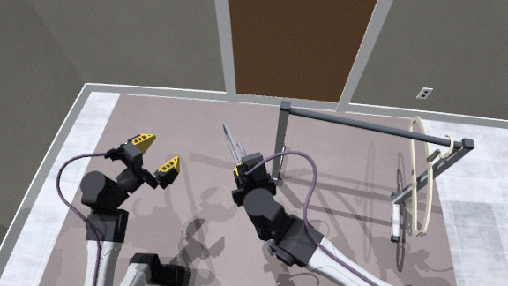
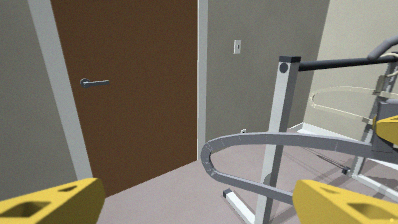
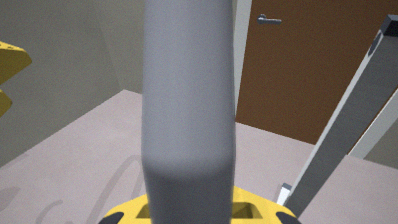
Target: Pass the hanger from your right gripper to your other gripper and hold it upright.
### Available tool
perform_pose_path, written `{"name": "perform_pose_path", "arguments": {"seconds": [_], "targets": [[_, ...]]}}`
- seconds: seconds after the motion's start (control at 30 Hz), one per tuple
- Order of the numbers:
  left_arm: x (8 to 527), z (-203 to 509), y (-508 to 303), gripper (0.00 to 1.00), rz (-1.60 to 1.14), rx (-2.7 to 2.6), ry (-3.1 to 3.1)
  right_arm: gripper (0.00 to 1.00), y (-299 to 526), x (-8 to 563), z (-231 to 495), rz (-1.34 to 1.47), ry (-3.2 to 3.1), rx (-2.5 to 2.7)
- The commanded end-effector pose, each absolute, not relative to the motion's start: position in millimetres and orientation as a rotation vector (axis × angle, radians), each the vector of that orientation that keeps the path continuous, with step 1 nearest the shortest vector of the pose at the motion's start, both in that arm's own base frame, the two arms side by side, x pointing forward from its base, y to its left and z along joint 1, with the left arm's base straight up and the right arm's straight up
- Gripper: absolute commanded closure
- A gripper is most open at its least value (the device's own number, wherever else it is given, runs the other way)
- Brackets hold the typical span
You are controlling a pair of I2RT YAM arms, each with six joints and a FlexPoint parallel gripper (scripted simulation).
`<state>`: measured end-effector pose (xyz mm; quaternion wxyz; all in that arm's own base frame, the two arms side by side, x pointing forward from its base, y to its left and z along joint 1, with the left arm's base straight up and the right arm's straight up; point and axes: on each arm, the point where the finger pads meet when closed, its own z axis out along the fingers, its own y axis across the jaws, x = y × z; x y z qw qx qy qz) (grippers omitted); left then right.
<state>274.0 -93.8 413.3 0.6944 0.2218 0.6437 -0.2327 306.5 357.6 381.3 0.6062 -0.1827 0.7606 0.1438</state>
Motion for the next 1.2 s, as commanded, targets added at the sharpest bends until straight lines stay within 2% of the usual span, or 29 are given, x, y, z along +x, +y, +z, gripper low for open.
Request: {"name": "perform_pose_path", "arguments": {"seconds": [0.0,0.37,0.97,1.1,1.13,1.17], "targets": [[239.7,404.3,-129.8,0.0,-0.768,0.703,1.37,1.0,355.5,305.5,392.0,0.348,1.739,-0.406],[208.8,399.3,-161.9,0.0,-0.944,0.855,1.299,1.0,355.5,305.5,392.0,0.348,1.739,-0.406],[211.0,396.3,-162.5,0.0,-0.943,0.848,1.312,1.0,355.5,305.5,392.0,0.348,1.739,-0.406],[214.1,402.3,-161.8,0.44,-0.851,0.882,1.26,1.0,355.5,305.5,392.0,0.348,1.739,-0.406],[215.8,402.1,-162.4,0.52,-0.818,0.899,1.242,1.0,355.5,305.5,392.0,0.348,1.739,-0.406],[217.8,401.8,-163.5,0.52,-0.778,0.921,1.219,1.0,355.5,305.5,392.0,0.348,1.739,-0.406]]}}
